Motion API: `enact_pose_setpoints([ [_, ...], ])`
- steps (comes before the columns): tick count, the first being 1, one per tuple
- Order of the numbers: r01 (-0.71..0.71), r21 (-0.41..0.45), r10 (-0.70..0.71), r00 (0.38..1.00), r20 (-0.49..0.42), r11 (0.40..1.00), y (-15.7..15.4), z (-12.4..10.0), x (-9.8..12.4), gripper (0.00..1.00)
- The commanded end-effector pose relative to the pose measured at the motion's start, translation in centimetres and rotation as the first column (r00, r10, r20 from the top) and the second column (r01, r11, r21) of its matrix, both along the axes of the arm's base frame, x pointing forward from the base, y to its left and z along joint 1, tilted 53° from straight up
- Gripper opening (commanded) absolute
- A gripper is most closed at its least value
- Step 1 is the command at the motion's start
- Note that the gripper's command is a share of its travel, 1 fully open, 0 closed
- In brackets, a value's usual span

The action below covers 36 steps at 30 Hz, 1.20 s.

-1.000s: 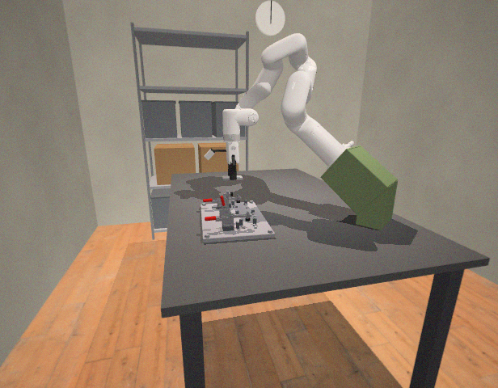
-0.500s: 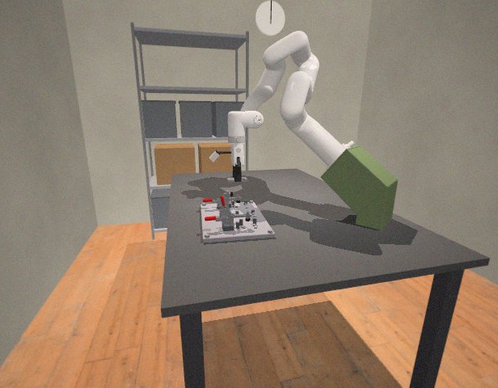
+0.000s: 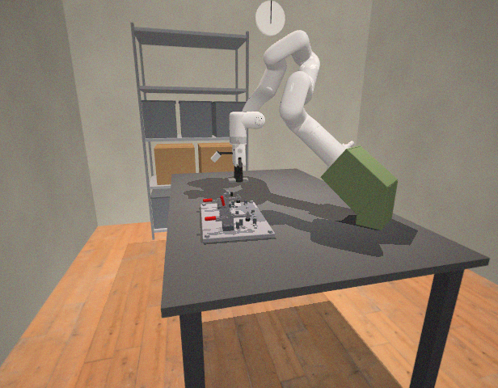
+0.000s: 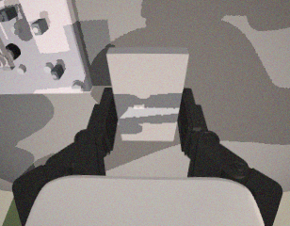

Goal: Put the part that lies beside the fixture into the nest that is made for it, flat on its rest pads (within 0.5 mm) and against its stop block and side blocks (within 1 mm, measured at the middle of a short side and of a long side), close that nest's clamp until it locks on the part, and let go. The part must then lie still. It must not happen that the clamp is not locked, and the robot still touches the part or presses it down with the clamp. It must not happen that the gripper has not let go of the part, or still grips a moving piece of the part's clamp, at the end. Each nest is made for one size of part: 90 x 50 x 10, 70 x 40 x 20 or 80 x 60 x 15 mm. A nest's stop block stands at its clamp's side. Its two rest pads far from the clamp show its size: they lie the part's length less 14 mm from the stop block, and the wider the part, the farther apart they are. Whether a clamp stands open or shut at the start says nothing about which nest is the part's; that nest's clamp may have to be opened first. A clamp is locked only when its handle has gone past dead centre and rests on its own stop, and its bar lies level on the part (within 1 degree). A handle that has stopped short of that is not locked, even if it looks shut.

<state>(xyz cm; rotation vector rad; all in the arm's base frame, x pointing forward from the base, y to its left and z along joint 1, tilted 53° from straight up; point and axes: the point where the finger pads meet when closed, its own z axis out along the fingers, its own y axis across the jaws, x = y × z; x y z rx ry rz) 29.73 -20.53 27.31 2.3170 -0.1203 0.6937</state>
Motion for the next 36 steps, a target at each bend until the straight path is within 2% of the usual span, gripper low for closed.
enact_pose_setpoints([
  [1,-0.001,-0.001,0.001,1.0,0.002,1.0,0.0,0.1,0.0,0.0],
  [26,-0.001,-0.001,0.001,1.0,0.002,1.0,0.0,0.1,0.0,0.0],
  [36,-0.001,-0.001,0.001,1.0,0.002,1.0,1.1,-0.8,0.5,0.0],
])
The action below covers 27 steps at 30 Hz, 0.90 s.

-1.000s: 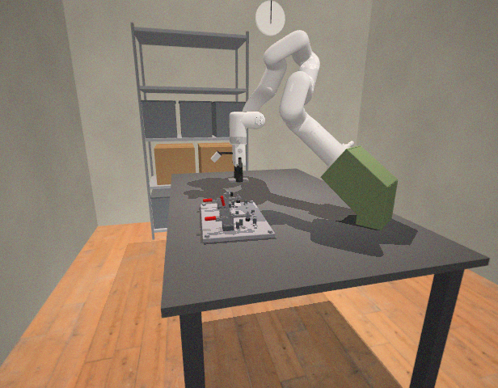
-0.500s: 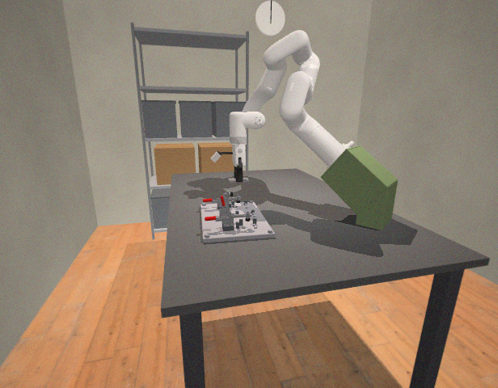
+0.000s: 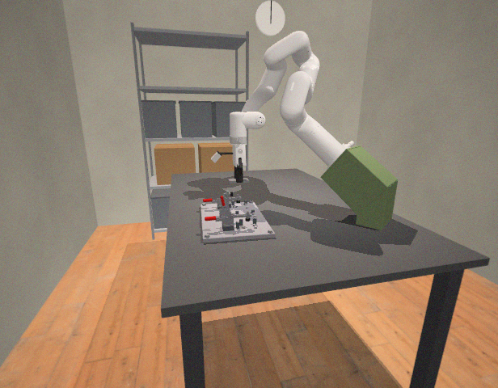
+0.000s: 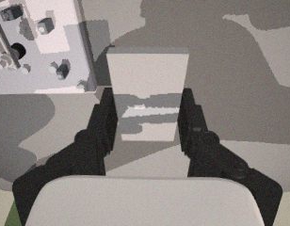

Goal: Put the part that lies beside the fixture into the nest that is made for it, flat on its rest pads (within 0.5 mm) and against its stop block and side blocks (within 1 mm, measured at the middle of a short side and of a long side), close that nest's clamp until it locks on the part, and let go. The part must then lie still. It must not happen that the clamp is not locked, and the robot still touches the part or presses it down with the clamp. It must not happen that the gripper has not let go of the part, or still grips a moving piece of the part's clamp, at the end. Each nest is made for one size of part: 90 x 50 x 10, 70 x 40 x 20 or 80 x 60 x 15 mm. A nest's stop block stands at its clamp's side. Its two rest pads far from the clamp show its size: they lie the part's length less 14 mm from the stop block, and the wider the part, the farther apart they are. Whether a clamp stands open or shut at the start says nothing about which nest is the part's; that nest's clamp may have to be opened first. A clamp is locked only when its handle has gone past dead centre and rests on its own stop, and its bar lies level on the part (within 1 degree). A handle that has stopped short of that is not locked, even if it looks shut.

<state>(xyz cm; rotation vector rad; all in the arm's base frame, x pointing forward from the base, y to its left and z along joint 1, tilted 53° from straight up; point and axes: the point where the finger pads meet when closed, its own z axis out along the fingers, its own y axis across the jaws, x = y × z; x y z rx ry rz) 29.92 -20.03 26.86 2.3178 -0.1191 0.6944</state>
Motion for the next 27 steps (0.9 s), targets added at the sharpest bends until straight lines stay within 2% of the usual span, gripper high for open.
enact_pose_setpoints([
  [1,0.0,-0.002,0.0,1.0,0.002,1.0,0.6,-0.4,0.3,0.0],
  [8,0.0,-0.002,0.0,1.0,0.002,1.0,2.7,-2.2,1.1,0.0],
  [16,0.0,-0.002,0.0,1.0,0.002,1.0,6.4,-5.5,2.7,0.0],
  [18,0.0,-0.002,0.0,1.0,0.002,1.0,6.4,-5.5,2.7,0.0],
  [27,0.0,-0.002,0.0,1.0,0.002,1.0,11.1,-9.5,4.6,0.0],
])
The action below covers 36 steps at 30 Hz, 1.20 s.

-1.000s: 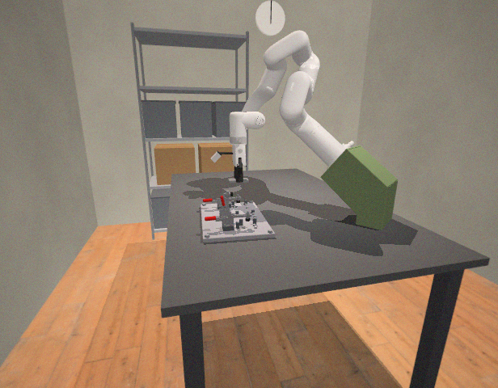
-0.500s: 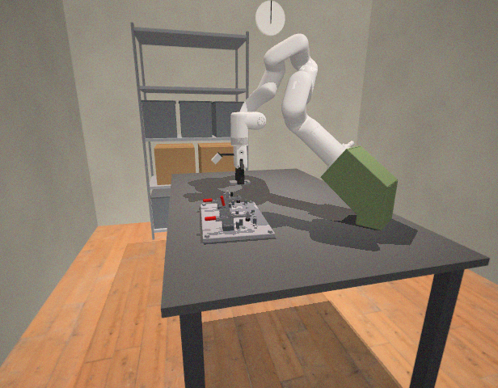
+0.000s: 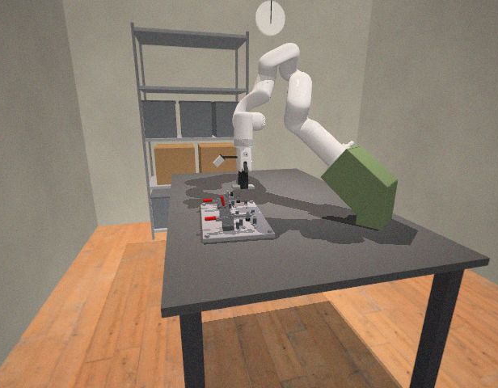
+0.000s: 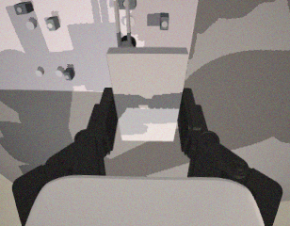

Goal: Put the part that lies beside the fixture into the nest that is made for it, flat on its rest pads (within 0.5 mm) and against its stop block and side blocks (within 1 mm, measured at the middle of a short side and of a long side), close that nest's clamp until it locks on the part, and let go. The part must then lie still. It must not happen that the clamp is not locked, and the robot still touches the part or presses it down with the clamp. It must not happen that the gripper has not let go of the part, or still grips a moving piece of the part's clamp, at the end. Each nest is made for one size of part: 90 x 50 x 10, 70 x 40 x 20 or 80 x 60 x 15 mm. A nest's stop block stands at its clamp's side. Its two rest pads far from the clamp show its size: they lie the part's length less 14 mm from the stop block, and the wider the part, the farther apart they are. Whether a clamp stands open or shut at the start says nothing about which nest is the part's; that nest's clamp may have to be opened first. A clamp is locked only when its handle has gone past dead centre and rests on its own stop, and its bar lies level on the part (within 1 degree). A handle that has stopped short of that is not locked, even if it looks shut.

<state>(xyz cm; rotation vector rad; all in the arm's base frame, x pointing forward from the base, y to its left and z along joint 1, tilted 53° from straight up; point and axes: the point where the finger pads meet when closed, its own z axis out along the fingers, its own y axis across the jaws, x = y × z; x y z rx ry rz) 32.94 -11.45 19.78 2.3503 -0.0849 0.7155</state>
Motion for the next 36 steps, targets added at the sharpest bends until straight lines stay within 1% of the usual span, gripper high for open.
enact_pose_setpoints([
  [1,0.038,-0.028,-0.038,0.999,0.003,0.999,3.1,-2.9,1.8,0.0],
  [2,0.038,-0.028,-0.038,0.999,0.003,0.999,3.7,-3.5,2.1,0.0],
  [3,0.038,-0.028,-0.038,0.999,0.003,0.999,3.7,-3.5,2.1,0.0],
  [6,0.038,-0.028,-0.038,0.999,0.003,0.999,5.4,-5.0,2.8,0.0],
  [8,0.038,-0.028,-0.038,0.999,0.003,0.999,5.4,-5.0,2.8,0.0],
  [13,0.038,-0.028,-0.038,0.999,0.003,0.999,7.7,-6.9,3.7,0.0],
  [18,0.038,-0.028,-0.038,0.999,0.003,0.999,9.0,-8.1,4.3,0.0],
  [23,0.038,-0.028,-0.038,0.999,0.003,0.999,9.6,-8.6,4.5,0.0],
  [36,0.038,-0.028,-0.038,0.999,0.003,0.999,9.7,-8.6,4.5,0.0],
])
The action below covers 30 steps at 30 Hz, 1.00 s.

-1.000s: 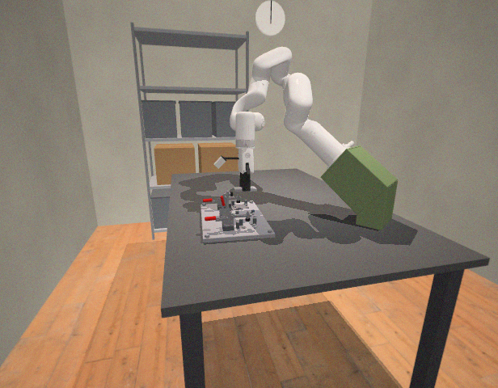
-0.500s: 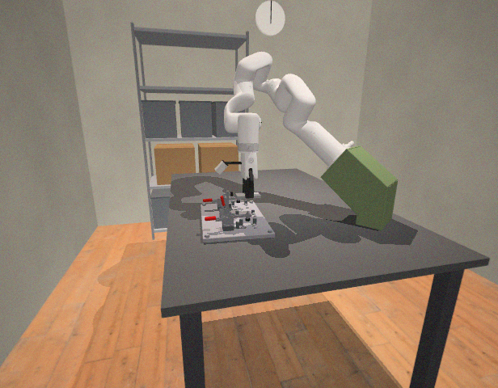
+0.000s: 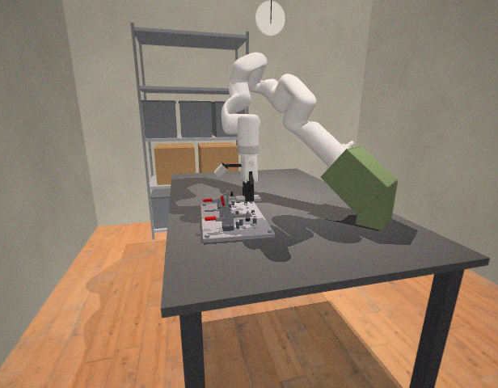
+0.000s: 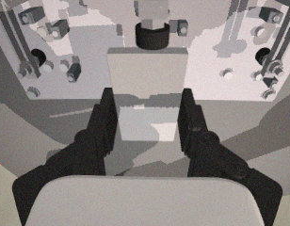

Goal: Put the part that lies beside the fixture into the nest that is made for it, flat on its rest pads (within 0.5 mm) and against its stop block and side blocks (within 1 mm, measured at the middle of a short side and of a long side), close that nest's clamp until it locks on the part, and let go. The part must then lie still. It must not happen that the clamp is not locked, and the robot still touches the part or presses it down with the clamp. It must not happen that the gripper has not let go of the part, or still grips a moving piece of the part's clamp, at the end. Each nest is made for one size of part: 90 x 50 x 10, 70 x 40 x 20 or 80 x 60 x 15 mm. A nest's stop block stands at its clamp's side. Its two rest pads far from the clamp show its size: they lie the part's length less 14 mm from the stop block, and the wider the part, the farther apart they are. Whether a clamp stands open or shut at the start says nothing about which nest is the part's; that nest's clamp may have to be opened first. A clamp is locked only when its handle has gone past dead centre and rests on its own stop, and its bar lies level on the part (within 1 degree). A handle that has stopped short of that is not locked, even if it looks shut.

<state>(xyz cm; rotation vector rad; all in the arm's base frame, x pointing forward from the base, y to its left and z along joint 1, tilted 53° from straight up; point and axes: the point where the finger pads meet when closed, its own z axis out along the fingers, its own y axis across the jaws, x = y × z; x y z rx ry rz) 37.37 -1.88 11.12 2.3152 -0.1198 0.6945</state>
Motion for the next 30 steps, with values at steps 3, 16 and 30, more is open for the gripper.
enact_pose_setpoints([
  [3,-0.001,0.0,0.001,1.0,0.001,1.0,0.09,0.02,0.07,0.0],
  [16,-0.001,0.0,0.001,1.0,0.001,1.0,0.09,0.02,0.07,0.0],
  [30,-0.001,0.0,0.001,1.0,0.001,1.0,-0.11,-0.17,0.22,0.0],
])
